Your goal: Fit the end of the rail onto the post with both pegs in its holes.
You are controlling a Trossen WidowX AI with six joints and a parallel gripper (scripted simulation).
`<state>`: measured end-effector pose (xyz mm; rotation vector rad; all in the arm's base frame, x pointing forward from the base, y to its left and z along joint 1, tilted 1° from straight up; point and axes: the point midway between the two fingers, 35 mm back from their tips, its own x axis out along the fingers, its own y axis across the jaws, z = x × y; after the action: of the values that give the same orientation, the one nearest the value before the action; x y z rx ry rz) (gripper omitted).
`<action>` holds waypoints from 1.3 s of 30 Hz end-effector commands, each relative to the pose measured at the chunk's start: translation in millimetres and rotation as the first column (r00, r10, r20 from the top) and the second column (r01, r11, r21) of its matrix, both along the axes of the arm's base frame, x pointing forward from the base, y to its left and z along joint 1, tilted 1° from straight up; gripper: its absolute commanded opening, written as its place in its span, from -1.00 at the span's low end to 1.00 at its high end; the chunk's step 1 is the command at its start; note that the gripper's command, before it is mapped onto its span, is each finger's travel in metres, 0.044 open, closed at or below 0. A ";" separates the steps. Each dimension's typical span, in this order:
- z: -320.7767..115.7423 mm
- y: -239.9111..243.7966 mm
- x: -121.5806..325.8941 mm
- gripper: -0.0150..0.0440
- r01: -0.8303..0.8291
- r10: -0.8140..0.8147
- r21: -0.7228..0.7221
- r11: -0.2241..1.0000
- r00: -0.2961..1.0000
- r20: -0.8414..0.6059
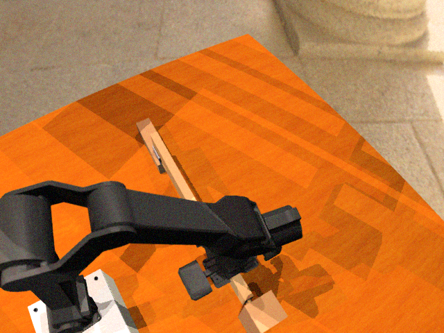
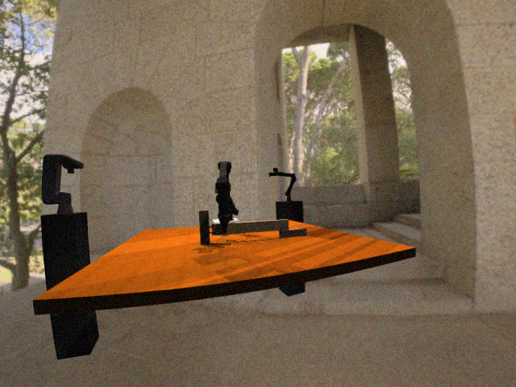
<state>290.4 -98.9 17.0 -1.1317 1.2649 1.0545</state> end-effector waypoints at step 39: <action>2.4 -14.4 0.0 -0.49 -0.003 0.003 -0.004 1.000 1.000 0.006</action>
<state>288.5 -110.8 17.4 -1.1320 1.2656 1.0544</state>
